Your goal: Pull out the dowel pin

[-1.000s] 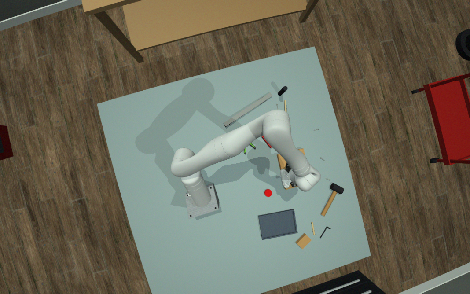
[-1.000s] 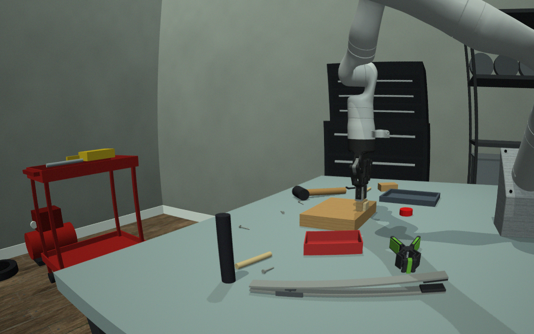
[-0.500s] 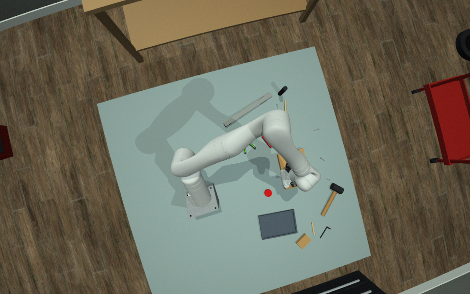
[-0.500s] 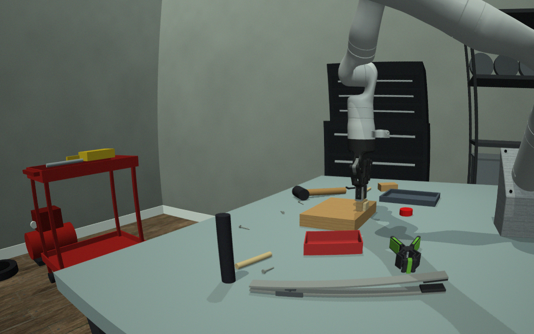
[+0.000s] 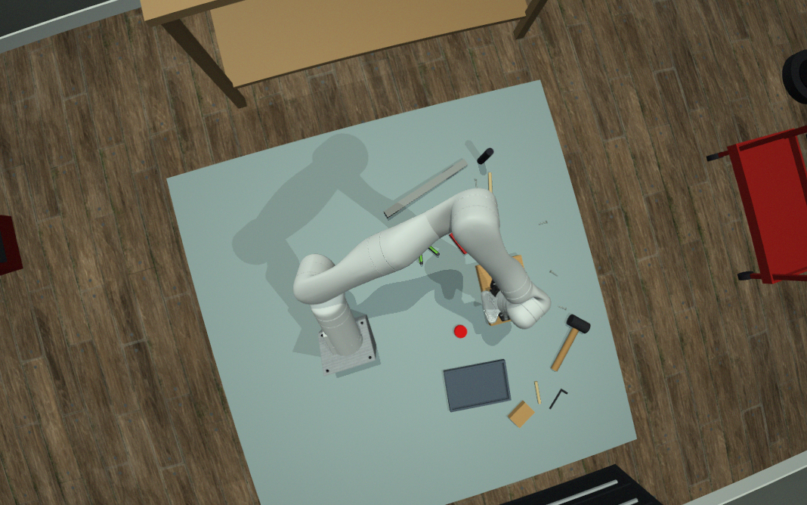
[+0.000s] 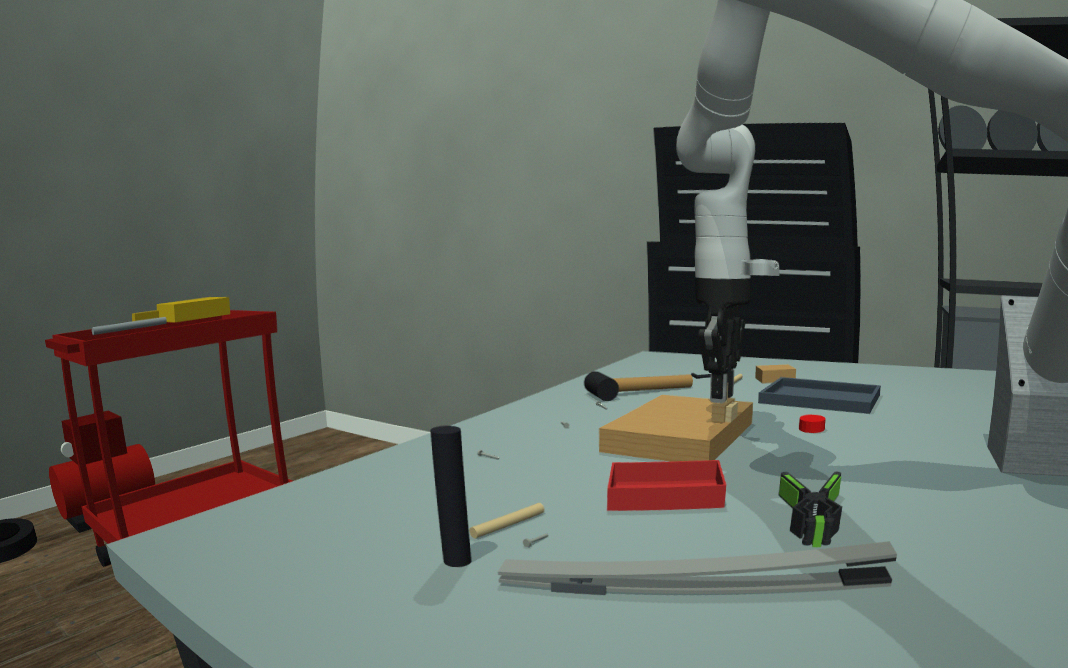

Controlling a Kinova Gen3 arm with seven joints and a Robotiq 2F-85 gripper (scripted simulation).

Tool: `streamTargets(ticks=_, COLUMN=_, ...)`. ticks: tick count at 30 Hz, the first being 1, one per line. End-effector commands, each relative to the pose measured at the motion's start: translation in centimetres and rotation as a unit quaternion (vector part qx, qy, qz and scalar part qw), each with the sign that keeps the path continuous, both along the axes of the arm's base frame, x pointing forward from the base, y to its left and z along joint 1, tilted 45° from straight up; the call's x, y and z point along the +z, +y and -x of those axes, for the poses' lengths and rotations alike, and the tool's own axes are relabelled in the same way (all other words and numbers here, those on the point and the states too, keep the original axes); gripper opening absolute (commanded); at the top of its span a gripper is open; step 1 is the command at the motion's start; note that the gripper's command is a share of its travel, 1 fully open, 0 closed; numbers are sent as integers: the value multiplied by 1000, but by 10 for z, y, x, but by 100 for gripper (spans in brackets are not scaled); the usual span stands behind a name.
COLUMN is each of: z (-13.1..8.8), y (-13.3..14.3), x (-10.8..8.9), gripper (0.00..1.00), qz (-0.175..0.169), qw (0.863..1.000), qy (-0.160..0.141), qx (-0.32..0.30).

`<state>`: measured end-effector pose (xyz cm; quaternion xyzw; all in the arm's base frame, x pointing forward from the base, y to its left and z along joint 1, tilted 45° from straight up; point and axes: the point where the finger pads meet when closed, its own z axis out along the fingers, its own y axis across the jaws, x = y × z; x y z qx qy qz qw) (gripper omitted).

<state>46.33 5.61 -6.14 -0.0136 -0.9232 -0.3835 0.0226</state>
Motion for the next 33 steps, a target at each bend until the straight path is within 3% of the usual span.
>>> streamTargets(ticks=1, z=-1, y=-1, x=-2, gripper=34, qz=2, qw=1000, qy=-3, qx=-2)
streamTargets(ticks=33, z=-2, y=-21, x=18, gripper=34, qz=2, qw=1000, qy=-3, qx=-2)
